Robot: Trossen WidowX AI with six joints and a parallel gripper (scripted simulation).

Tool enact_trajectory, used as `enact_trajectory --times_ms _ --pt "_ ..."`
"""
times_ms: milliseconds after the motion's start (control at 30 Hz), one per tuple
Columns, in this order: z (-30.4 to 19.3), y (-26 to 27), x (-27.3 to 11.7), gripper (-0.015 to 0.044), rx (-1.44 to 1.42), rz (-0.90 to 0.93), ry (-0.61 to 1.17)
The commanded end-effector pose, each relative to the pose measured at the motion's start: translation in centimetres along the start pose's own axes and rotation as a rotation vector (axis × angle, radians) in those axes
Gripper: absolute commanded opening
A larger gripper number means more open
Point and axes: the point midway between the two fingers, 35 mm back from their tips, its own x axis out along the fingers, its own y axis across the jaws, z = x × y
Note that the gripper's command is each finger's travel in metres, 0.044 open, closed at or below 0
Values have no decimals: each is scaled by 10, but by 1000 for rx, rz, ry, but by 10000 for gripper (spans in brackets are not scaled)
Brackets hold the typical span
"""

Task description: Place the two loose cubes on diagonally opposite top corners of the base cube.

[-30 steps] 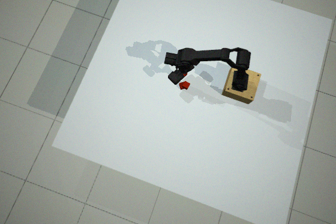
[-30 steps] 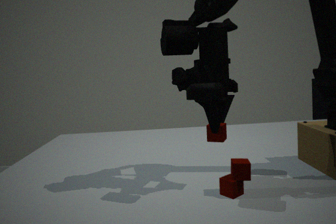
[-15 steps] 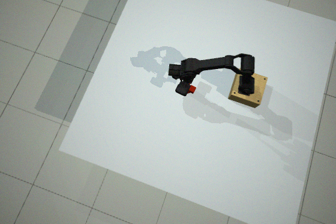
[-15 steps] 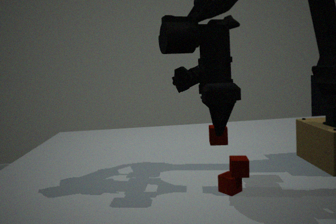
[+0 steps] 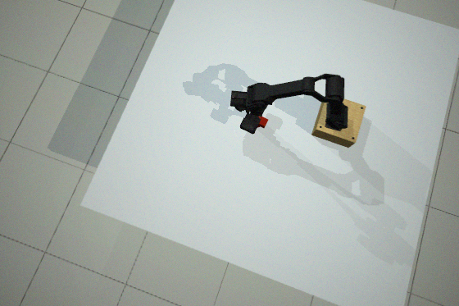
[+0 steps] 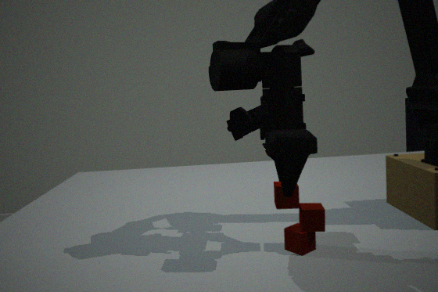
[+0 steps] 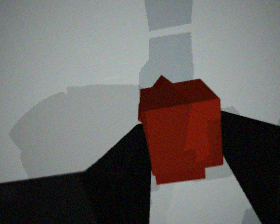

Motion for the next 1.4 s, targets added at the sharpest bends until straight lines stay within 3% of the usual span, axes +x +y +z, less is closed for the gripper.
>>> enact_trajectory --times_ms 0,500,1367 --pt "0 0 3 105 -4 1 2" --pt "1 1 32 105 1 1 2" --pt "1 1 34 105 3 1 2"
